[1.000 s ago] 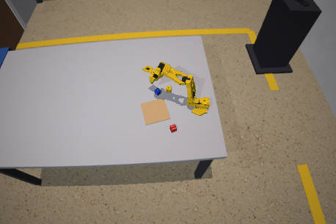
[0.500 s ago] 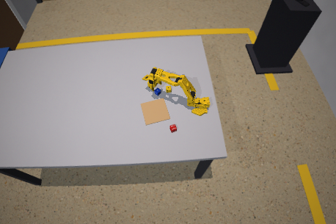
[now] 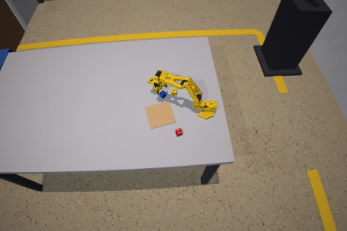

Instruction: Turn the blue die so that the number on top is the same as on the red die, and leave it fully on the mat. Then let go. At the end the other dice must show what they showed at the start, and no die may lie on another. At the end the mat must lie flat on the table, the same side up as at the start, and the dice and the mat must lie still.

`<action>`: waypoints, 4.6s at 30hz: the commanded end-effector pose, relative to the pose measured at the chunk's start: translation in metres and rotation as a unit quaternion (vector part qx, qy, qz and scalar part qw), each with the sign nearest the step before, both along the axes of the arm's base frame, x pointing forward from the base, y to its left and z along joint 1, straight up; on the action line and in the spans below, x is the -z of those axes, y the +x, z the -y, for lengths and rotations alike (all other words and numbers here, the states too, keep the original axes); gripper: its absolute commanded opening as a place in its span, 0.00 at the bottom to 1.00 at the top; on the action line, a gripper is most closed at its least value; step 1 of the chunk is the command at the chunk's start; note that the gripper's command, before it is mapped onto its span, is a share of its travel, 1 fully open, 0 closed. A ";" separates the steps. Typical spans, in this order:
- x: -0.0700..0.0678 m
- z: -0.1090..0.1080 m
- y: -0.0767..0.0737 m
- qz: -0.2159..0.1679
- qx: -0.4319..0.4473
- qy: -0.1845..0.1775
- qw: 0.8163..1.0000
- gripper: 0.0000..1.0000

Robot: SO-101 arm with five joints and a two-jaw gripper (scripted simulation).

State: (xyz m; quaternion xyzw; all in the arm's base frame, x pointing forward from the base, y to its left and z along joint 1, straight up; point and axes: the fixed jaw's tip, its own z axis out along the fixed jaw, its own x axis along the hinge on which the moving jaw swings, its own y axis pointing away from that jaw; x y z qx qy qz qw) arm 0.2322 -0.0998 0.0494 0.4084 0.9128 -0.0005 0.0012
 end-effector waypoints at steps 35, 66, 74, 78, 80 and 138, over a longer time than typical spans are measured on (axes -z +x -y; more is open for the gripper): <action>-0.026 -0.001 0.010 0.058 -0.006 -0.026 0.998 0.35; 0.012 0.001 0.013 0.050 -0.006 -0.022 0.998 0.35; 0.012 0.001 0.013 0.050 -0.006 -0.022 0.999 0.35; 0.012 0.001 0.013 0.050 -0.006 -0.022 0.999 0.35; 0.012 0.001 0.013 0.050 -0.006 -0.022 0.999 0.35; 0.013 0.009 0.005 0.049 -0.006 -0.024 0.999 0.16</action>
